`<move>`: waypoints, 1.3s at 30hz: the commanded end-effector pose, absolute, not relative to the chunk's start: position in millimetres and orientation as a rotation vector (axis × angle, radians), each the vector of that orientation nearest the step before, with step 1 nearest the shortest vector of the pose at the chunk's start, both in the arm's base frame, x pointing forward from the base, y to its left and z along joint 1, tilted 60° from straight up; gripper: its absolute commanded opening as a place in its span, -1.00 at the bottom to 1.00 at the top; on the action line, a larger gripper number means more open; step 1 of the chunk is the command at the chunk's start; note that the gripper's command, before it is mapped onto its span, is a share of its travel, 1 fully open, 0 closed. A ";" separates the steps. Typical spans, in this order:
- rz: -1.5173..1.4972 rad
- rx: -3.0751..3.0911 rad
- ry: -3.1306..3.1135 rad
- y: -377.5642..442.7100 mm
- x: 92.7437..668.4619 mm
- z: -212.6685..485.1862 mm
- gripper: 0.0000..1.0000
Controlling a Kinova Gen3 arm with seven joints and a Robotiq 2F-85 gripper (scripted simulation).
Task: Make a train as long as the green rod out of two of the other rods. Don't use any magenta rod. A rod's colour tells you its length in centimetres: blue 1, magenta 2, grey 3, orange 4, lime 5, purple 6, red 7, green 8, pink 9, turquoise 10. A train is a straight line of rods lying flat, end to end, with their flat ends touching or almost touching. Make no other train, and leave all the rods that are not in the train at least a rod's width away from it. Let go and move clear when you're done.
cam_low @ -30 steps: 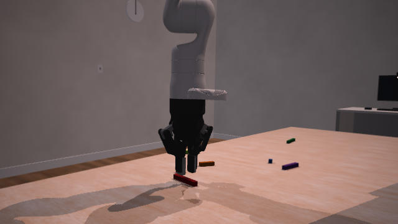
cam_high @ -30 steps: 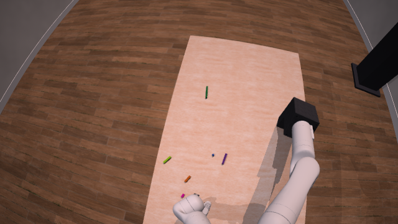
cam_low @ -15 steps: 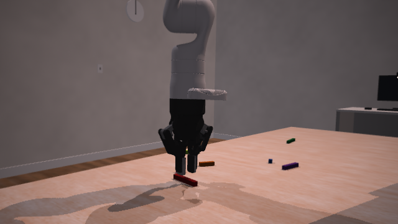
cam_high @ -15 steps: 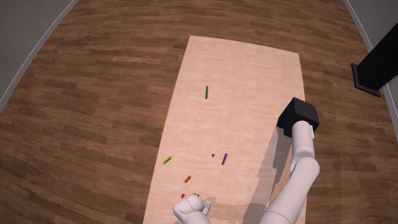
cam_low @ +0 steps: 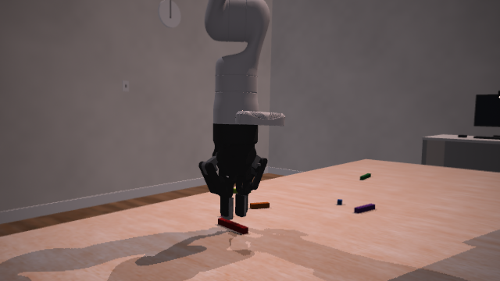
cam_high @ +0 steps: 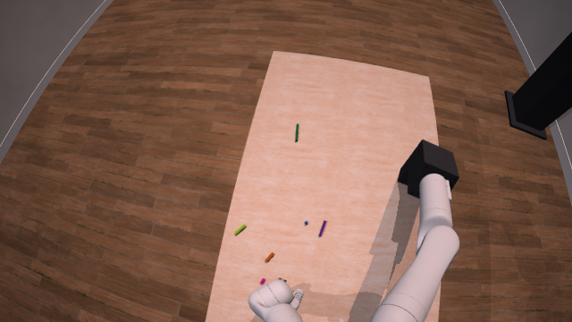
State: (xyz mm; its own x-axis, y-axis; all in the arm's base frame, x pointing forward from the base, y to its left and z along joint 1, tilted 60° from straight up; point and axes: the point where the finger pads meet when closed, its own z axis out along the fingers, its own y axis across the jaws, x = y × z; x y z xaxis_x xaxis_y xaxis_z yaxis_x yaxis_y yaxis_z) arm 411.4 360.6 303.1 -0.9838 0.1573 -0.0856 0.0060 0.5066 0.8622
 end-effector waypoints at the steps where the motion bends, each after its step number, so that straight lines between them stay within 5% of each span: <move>1: 1.482 0.140 2.582 361.9 414.5 304.7 -0.52; 39: 1.482 0.139 2.582 361.2 418.5 305.1 -0.52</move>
State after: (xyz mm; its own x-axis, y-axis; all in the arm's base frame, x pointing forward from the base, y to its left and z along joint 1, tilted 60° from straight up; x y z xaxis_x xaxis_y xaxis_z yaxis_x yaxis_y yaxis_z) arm 416.2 361.8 305.0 -0.9831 0.1594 -0.0895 0.0028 0.5026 0.8645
